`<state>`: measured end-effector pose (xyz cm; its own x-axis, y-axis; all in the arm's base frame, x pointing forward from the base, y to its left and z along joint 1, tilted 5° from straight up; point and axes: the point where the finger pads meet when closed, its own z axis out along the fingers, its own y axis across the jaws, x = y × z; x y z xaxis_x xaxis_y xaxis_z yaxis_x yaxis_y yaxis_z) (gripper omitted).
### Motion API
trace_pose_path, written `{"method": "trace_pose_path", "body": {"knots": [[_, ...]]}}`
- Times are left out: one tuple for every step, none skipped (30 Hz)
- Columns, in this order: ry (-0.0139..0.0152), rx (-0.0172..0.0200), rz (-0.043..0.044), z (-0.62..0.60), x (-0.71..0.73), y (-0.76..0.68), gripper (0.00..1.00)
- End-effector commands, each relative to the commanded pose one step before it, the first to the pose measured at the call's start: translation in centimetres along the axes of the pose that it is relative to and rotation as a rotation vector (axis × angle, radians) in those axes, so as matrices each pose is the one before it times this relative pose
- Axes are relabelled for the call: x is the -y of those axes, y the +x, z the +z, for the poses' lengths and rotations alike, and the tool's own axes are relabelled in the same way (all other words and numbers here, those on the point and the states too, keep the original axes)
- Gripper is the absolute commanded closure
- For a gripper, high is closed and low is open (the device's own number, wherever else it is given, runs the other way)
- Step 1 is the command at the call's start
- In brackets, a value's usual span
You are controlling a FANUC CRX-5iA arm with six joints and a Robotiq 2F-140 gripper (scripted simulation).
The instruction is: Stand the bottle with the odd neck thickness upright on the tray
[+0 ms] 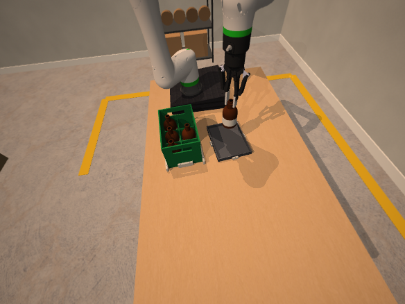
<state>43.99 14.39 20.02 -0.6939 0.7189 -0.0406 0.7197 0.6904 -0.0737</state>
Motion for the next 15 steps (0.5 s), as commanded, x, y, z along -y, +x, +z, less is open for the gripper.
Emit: {"method": "trace_pose_path", "body": {"knots": [[-0.00187, 0.00116, -0.00001, 1.01, -0.045, -0.032, 0.9], [0.0, 0.0, 0.0, 0.298, 0.0, 0.0, 0.9], [0.0, 0.0, 0.0, 0.303, 0.0, 0.0, 0.9], [0.0, 0.0, 0.0, 0.306, -0.001, 0.0, 0.9], [0.0, 0.0, 0.0, 0.308, 0.0, 0.0, 0.9], [0.0, 0.0, 0.0, 0.312, -0.001, 0.0, 0.9], [0.0, 0.0, 0.0, 0.0, 0.0, 0.0, 0.9], [0.0, 0.0, 0.0, 0.0, 0.0, 0.0, 0.9], [0.0, 0.0, 0.0, 0.313, 0.0, 0.0, 0.9], [0.0, 0.0, 0.0, 0.314, 0.0, 0.0, 0.9], [0.0, 0.0, 0.0, 0.316, -0.001, 0.0, 0.9], [0.0, 0.0, 0.0, 0.316, 0.0, 0.0, 0.9], [0.0, 0.0, 0.0, 0.316, 0.0, 0.0, 0.9], [0.0, 0.0, 0.0, 0.316, -0.001, 0.0, 0.9], [0.0, 0.0, 0.0, 0.314, 0.0, 0.0, 0.9]]}}
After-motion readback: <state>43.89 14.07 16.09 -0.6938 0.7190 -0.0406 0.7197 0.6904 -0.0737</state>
